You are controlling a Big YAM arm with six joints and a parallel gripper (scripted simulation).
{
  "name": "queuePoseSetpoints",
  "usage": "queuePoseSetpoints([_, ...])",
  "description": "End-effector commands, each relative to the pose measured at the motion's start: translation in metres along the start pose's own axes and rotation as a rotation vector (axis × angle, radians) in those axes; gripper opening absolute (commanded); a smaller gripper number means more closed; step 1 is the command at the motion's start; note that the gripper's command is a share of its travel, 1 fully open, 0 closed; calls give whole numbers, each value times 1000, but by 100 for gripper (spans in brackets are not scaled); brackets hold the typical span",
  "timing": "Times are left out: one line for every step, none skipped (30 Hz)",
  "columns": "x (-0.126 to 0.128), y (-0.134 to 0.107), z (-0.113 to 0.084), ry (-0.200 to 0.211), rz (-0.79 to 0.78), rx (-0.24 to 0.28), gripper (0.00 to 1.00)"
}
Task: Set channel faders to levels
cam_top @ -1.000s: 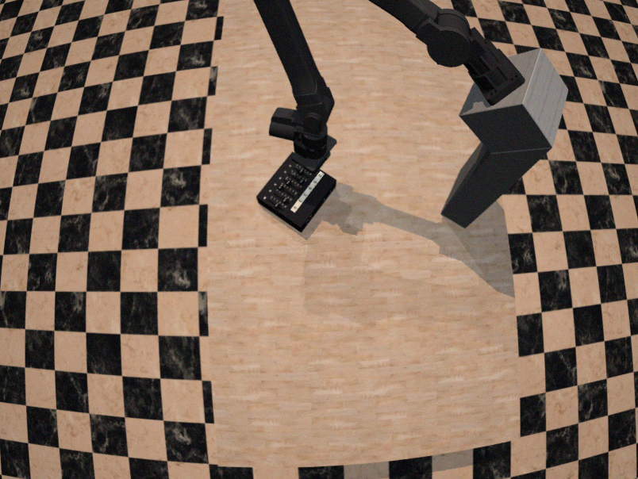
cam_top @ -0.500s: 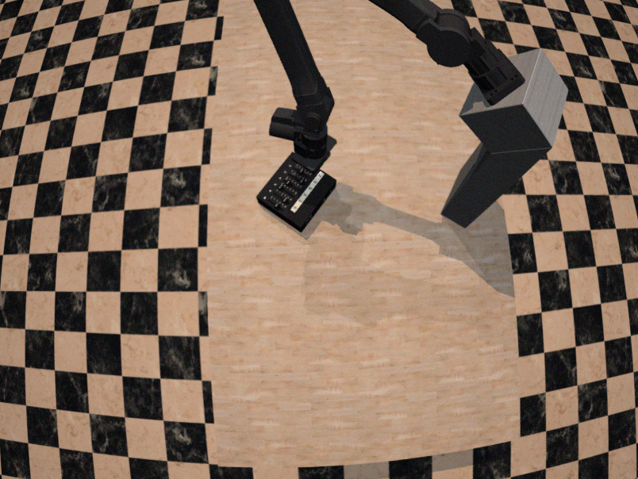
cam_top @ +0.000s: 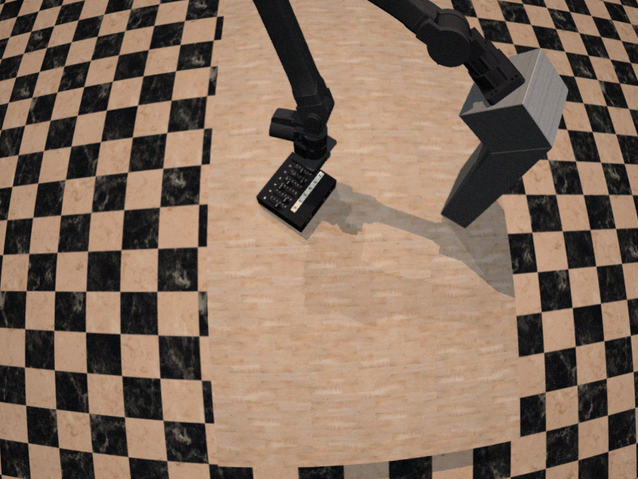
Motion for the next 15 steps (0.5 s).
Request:
queuePoseSetpoints([-4, 3, 2, -4, 11, -9, 0])
queuePoseSetpoints([-4, 3, 2, -4, 11, -9, 0])
queuePoseSetpoints([-1, 8, 1, 3, 14, -22, 0])
queuePoseSetpoints([-2, 6, 3, 2, 12, -18, 0])
queuePoseSetpoints([-3, 4, 5, 0, 10, -13, 0])
queuePoseSetpoints([-4, 1, 6, -4, 7, -6, 0])
queuePoseSetpoints([-5, -2, 6, -7, 3, 1, 0])
queuePoseSetpoints([-6, -3, 5, -8, 2, 3, 0])
queuePoseSetpoints([-5, 0, 6, -5, 3, -4, 0])
queuePoseSetpoints([-2, 4, 8, 0, 5, -12, 0])
queuePoseSetpoints([-2, 6, 8, 2, 6, -17, 0])
queuePoseSetpoints([-1, 7, 8, 3, 6, -20, 0])
queuePoseSetpoints([-2, 7, 9, 3, 6, -19, 0])
queuePoseSetpoints([-2, 5, 10, 0, 4, -15, 0])
queuePoseSetpoints([-3, 2, 12, -3, 2, -8, 0])
Point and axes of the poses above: the point where the finger pads meet when closed, its own z axis out along the fingers, its own x axis across the jaws, y = z × x, the point moved 8 cm from there along -z, back along the fingers, and after that the axes turned 4 degrees about z, right-handed, at the moved point
